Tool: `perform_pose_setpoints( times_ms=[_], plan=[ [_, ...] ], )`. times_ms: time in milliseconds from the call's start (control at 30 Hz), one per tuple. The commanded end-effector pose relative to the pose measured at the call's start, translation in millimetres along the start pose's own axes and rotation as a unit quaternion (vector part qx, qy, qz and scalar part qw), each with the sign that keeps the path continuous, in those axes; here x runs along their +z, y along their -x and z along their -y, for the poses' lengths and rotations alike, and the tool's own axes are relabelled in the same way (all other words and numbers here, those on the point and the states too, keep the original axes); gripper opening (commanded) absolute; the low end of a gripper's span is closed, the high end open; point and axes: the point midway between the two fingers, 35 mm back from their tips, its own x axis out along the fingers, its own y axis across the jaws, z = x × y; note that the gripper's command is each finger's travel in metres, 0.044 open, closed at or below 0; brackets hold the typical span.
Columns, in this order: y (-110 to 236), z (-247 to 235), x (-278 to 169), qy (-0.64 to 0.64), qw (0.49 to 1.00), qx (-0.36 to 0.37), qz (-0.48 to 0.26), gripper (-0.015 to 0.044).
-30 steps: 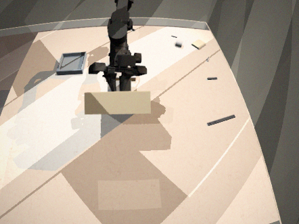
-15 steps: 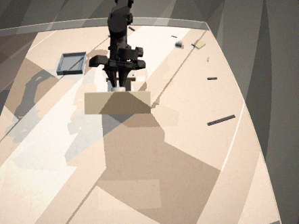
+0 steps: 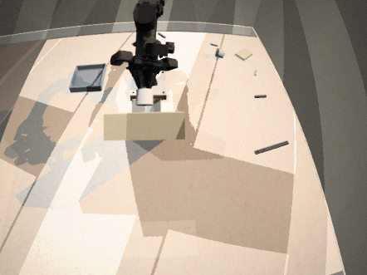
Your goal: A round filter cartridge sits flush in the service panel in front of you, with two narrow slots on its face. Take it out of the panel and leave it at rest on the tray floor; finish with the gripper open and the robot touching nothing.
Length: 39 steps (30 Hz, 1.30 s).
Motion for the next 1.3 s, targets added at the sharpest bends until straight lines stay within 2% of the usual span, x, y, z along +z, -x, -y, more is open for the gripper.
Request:
perform_pose_setpoints(
  times_ms=[0,567,700,1033,1267],
  plan=[
    [0,-6,-9,-0.003,1.0,0.0,0.002,0.0],
    [-9,-36,-56,-0.003,1.0,0.001,0.001,0.0],
    [-8,-33,-51,-0.002,1.0,0.002,-0.003,0.0105],
    [-9,-36,-56,-0.003,1.0,0.001,0.001,0.0107],
    [-1,-3,-4,-0.003,1.0,0.0,0.002,0.0107]
  ],
)
